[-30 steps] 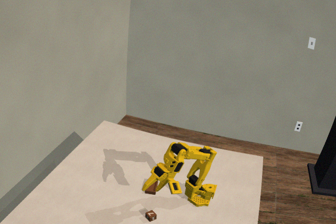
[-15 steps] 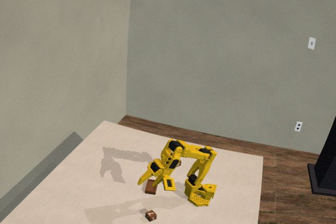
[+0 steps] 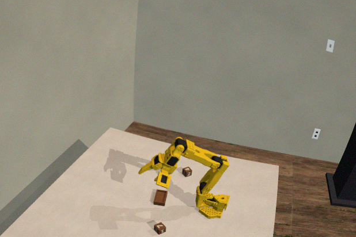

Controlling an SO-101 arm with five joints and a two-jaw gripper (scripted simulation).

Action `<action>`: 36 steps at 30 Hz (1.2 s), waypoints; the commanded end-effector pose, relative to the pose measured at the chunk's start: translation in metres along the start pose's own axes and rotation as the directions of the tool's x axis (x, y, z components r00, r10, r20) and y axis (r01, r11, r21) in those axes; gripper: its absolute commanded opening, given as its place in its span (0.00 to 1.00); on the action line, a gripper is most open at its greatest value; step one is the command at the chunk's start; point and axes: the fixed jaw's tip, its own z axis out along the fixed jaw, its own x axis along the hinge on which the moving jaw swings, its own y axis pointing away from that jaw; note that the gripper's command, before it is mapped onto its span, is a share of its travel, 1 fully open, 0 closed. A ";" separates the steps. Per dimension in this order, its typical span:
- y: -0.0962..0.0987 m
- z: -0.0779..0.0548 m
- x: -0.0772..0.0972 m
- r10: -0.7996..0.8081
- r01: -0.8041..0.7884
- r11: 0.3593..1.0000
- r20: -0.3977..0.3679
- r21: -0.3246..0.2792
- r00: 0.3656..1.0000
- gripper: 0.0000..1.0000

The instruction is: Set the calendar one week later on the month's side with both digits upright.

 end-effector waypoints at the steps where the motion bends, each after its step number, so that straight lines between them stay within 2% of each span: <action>1: -0.003 -0.005 0.033 0.112 -0.108 0.993 -0.078 0.050 0.991 0.35; 7: 0.014 -0.010 0.087 0.319 -0.311 0.948 -0.209 0.068 0.924 0.35; 13: 0.044 -0.023 0.133 0.498 -0.493 0.864 -0.327 0.107 0.803 0.35; 15: 0.044 -0.023 0.133 0.498 -0.493 0.864 -0.327 0.107 0.803 0.35; 20: 0.072 -0.035 0.160 0.611 -0.611 0.778 -0.404 0.148 0.681 0.35; 25: 0.099 -0.047 0.178 0.687 -0.694 0.695 -0.458 0.188 0.564 0.35; 30: 0.119 -0.057 0.188 0.732 -0.745 0.629 -0.492 0.221 0.471 0.35; 32: 0.119 -0.057 0.188 0.732 -0.745 0.629 -0.492 0.221 0.471 0.35; 36: 0.130 -0.063 0.192 0.751 -0.769 0.593 -0.508 0.239 0.421 0.35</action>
